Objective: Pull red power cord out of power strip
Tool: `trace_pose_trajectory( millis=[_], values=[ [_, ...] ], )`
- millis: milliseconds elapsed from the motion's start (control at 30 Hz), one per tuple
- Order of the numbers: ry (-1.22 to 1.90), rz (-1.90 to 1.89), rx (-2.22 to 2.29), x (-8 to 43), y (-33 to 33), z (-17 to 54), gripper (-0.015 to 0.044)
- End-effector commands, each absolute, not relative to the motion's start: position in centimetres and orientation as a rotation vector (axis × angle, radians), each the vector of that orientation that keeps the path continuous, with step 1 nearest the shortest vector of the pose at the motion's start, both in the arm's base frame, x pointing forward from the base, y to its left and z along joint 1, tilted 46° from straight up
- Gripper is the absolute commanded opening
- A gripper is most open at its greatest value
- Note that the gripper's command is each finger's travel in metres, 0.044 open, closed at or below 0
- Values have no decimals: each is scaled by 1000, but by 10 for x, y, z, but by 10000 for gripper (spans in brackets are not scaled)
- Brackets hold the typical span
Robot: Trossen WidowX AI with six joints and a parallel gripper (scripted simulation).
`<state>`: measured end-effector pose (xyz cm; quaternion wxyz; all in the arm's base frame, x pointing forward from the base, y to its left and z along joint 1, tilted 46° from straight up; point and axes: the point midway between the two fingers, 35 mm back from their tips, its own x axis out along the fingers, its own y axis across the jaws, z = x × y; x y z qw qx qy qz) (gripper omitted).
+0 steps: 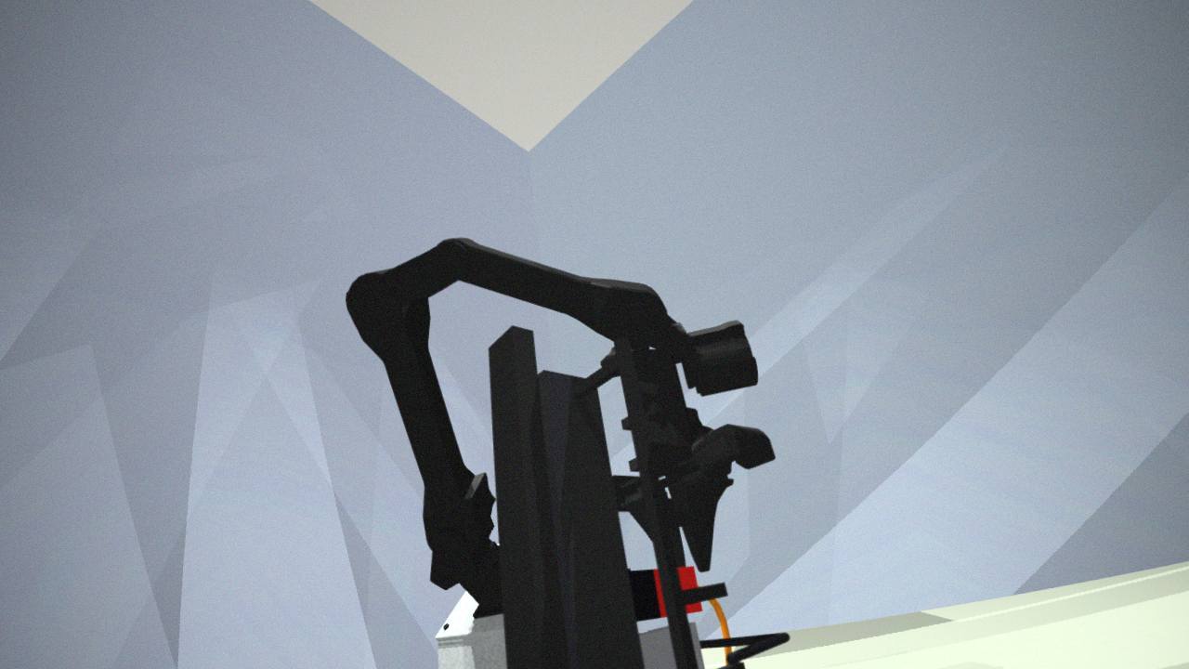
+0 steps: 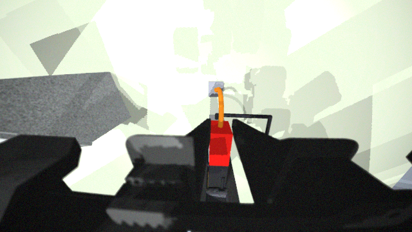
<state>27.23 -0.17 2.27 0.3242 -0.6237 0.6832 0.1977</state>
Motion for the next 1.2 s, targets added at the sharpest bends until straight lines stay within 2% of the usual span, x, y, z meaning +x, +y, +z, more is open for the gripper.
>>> trace_pose_trajectory(
  millis=[0, 33, 233, 1167],
  values=[
    [1778, 533, -1638, 276, 11, 15, 0],
    [1778, 533, -1638, 276, 12, 14, 0],
    [1777, 533, -1639, 274, 7, 18, 157],
    [1783, 530, -1641, 270, -2, 36, 160]
  ],
)
